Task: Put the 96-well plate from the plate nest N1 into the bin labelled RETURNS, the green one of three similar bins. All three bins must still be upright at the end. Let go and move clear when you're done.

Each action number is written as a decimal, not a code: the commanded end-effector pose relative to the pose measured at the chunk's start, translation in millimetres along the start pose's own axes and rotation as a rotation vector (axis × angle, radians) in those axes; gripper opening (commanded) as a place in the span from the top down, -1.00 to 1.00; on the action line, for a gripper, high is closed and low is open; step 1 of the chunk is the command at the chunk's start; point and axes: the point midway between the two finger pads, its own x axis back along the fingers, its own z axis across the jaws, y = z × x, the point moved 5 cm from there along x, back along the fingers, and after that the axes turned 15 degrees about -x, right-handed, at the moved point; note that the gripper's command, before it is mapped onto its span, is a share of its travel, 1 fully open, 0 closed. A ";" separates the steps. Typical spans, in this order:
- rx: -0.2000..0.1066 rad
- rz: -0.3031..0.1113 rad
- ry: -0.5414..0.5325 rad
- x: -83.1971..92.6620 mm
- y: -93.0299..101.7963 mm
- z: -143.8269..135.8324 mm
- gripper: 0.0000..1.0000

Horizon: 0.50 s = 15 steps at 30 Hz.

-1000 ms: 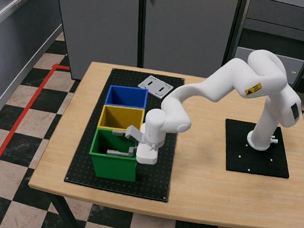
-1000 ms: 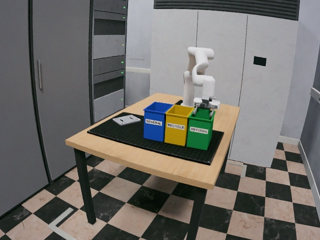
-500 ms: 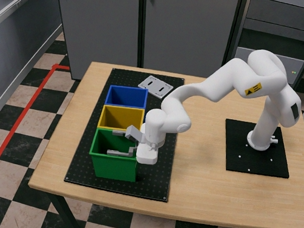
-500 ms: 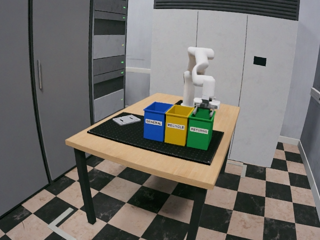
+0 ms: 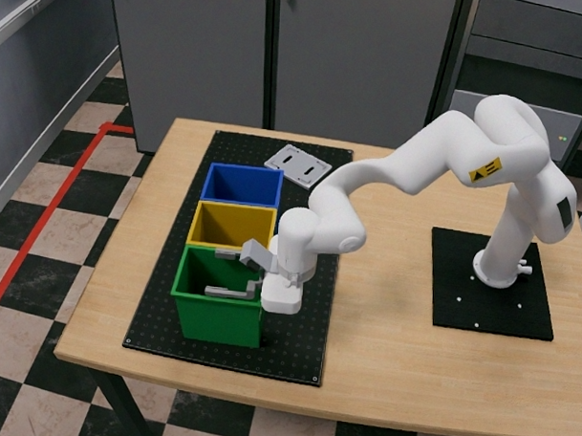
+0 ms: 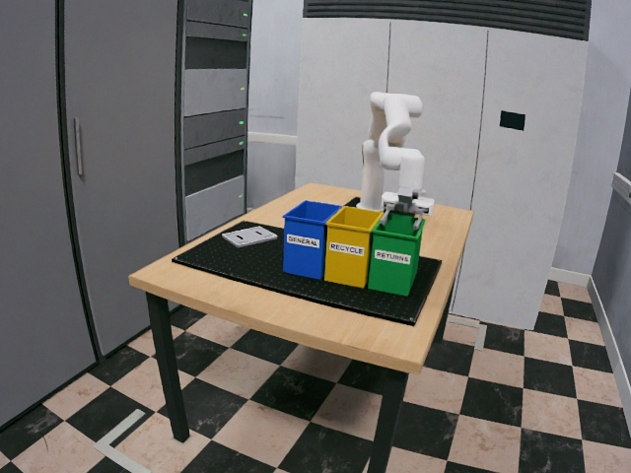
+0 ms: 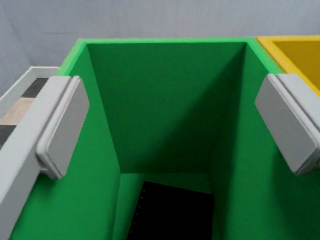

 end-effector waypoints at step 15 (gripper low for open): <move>0.000 -0.007 0.002 -1.0 28.5 8.2 0.64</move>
